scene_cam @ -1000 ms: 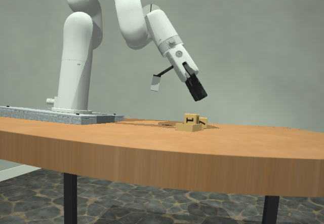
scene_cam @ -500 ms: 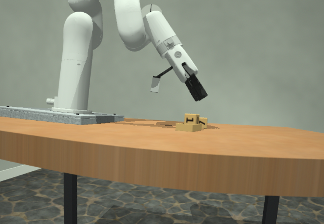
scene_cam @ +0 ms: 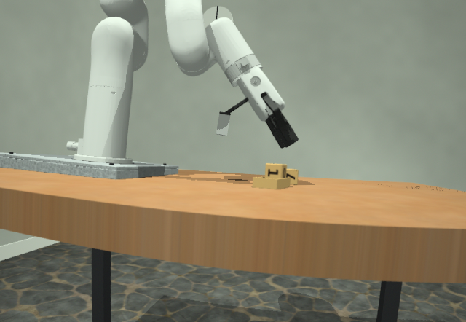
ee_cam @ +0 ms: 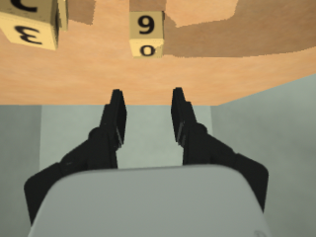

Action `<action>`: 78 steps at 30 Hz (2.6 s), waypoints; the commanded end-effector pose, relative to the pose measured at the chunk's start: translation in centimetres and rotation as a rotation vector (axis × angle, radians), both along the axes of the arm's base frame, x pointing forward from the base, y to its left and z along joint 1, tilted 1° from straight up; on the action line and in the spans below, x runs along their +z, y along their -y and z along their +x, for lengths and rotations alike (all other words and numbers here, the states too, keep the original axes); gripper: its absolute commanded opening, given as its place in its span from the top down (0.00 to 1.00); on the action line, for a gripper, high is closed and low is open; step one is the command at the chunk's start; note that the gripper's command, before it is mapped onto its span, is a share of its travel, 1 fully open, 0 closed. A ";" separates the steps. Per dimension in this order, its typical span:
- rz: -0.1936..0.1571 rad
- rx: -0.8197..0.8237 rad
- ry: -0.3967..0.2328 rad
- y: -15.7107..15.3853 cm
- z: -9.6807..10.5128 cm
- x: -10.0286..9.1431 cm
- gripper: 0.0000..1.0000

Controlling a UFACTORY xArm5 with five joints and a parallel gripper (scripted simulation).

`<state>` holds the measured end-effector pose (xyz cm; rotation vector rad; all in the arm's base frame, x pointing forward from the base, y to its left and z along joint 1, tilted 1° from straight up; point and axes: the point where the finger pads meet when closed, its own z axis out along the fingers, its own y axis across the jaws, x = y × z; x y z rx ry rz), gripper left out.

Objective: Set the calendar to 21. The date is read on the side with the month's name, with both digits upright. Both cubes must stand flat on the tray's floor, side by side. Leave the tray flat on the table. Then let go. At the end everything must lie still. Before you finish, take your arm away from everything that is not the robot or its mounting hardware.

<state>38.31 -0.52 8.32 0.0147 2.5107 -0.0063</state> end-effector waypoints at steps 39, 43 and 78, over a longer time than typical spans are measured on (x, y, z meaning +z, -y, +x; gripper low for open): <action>0.000 0.000 0.003 0.0 0.3 -6.1 0.51; 0.000 0.000 0.003 0.0 0.3 -6.4 0.51; 0.000 0.000 0.003 0.0 0.3 -6.5 0.51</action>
